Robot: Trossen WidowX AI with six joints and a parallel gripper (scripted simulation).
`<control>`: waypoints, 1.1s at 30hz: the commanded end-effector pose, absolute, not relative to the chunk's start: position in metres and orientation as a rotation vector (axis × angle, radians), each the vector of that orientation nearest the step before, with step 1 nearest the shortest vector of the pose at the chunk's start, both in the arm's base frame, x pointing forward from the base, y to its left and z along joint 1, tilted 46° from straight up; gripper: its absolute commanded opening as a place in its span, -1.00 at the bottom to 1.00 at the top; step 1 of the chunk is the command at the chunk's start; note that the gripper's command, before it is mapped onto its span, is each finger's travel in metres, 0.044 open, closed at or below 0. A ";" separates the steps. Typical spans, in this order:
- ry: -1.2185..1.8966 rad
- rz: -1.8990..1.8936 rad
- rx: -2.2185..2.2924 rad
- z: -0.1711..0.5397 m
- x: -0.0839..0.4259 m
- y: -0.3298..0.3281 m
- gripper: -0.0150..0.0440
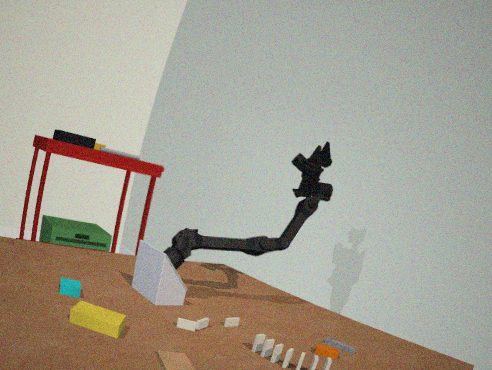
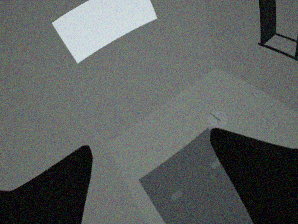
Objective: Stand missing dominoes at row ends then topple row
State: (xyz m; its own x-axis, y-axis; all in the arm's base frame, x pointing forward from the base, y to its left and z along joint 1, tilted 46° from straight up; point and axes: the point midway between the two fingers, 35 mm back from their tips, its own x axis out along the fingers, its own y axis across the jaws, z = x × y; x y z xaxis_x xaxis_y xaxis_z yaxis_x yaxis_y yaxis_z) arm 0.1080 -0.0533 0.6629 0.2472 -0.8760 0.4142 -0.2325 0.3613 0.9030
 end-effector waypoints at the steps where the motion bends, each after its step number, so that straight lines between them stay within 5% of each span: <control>1: -1.278 -0.607 1.157 0.663 0.107 -0.054 0.95; 16: -1.041 -0.599 1.648 0.586 0.055 -0.195 1.00; 33: -0.292 -0.665 2.167 0.396 0.176 -0.280 1.00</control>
